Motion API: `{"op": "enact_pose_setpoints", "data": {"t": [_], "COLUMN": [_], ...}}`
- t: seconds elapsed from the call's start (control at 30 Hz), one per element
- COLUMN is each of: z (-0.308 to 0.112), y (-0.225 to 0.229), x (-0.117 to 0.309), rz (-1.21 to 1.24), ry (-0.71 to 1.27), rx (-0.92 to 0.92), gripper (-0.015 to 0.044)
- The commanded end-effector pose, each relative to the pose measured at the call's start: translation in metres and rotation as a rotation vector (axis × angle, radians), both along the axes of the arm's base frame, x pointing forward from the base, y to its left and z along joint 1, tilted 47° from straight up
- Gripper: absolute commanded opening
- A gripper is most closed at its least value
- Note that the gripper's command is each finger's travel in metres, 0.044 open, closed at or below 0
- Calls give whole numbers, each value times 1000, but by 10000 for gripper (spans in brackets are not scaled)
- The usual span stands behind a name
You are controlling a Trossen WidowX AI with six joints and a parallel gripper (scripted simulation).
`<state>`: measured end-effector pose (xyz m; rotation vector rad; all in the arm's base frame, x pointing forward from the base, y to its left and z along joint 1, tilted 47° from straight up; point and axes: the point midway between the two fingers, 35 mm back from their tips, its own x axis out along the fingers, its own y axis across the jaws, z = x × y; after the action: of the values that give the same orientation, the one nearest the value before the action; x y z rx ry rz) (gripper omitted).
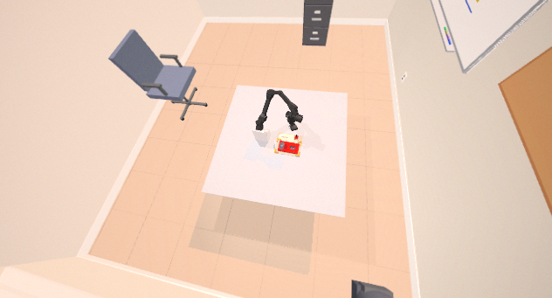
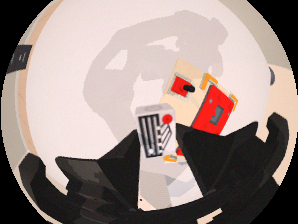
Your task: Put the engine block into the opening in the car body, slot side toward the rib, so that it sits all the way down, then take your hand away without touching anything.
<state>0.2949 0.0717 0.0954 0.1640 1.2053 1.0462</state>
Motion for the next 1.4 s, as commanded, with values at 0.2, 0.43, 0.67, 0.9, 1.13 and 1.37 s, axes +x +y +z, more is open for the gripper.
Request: {"op": "enact_pose_setpoints", "data": {"t": [0.2, 0.43, 0.67, 0.9, 1.13, 1.37], "z": [-23, -40, -59, -79, -99, -119], "y": [-12, -20, -28, -37, -45, -53], "x": [18, 28, 36, 42, 47, 51], "rz": [-63, -104, -146, -185, -226, -269], "ry": [61, 104, 148, 187, 230, 276], "rx": [-7, -9, -11, -15, -16, -16], "gripper": [0, 0, 0, 0, 0, 0]}}
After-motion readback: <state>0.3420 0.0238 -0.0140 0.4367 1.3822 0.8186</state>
